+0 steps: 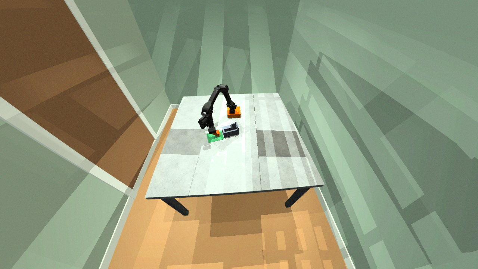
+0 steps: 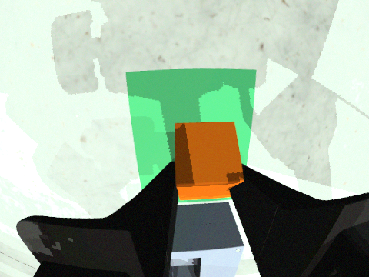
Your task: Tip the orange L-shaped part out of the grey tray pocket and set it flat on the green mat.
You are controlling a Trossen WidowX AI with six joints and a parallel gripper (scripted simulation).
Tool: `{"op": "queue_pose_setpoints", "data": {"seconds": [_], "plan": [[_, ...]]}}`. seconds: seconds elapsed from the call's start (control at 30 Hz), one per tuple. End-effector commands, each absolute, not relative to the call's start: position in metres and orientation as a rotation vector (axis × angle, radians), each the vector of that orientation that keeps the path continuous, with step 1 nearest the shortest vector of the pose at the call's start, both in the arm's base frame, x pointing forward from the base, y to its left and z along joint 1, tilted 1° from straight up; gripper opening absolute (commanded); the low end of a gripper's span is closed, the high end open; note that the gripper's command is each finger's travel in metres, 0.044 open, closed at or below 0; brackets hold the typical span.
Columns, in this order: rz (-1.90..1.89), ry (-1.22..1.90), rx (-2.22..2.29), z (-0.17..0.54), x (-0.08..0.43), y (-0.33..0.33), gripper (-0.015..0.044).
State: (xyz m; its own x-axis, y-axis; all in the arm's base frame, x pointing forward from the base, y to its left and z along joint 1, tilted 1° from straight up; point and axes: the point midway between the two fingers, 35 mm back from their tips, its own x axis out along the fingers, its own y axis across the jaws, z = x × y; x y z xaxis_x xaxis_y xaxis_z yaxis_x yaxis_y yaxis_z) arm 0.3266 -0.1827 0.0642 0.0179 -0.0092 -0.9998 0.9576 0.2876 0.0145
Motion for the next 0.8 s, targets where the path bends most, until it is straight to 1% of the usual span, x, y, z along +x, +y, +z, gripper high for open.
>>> {"op": "queue_pose_setpoints", "data": {"seconds": [0.0, 0.33, 0.5, 0.63, 0.77], "plan": [[-0.986, 1.313, 0.991, 0.064, 0.327, -0.183, 0.0000], [-0.986, 1.313, 0.991, 0.066, 0.327, -0.183, 0.0263], [-0.986, 1.312, 0.989, 0.104, 0.329, -0.184, 0.0394], [-0.985, 1.312, 0.987, 0.150, 0.325, -0.182, 0.0400], [-0.985, 1.312, 0.987, 0.152, 0.325, -0.182, 0.0400]]}}
